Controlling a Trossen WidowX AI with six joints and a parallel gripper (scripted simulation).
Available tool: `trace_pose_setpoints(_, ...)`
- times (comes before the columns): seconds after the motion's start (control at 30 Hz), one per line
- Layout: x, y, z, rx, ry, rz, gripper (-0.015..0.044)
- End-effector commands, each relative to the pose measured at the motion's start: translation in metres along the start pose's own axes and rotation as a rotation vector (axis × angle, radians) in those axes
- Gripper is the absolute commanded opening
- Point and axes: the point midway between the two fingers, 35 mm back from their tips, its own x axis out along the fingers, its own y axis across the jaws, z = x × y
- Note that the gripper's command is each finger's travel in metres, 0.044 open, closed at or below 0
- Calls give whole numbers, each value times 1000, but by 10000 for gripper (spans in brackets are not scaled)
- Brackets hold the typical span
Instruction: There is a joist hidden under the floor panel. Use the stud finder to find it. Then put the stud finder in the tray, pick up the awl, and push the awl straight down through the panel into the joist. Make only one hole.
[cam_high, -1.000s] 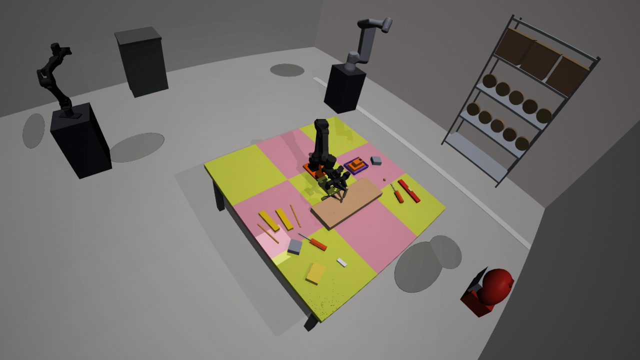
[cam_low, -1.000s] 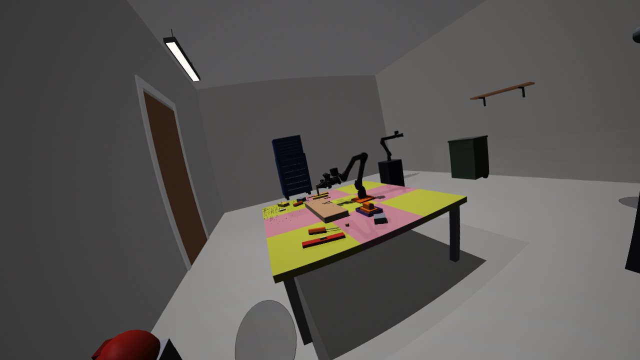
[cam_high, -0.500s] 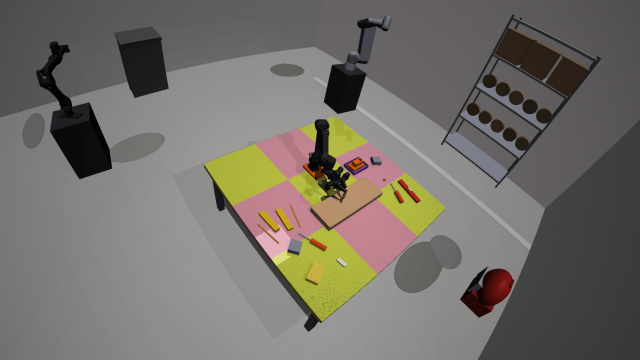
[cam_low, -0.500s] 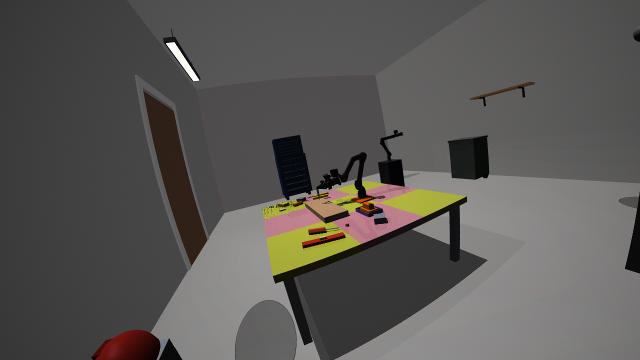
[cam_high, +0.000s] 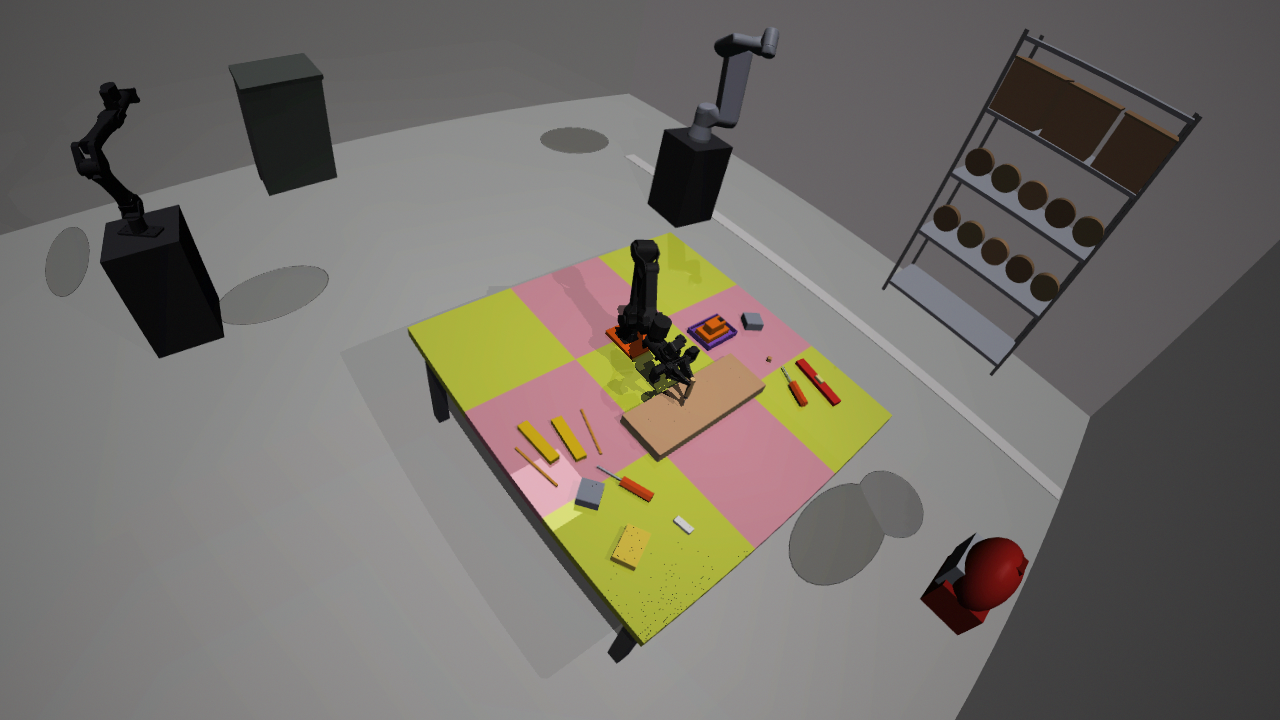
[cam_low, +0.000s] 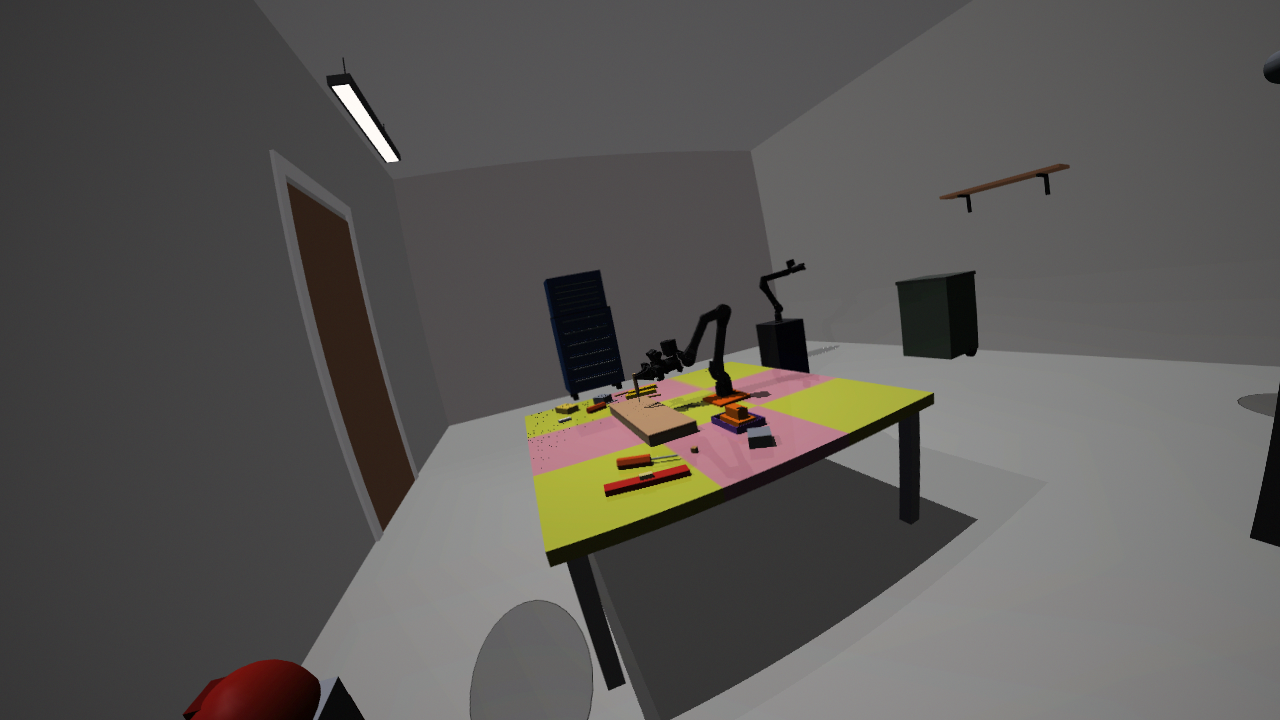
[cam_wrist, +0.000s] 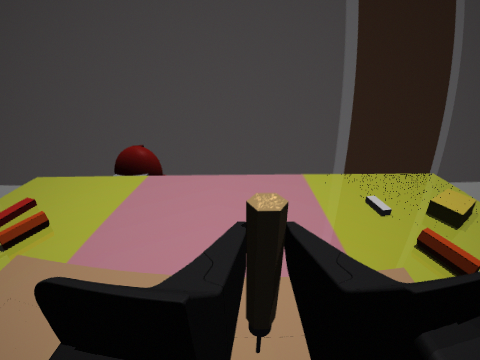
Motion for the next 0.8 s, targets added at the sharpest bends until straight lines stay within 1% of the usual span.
trace_pose_setpoints(0.0,0,0,0,-10,-9,1,0)
trace_pose_setpoints(0.77,2,1,-36,-10,-8,1,0)
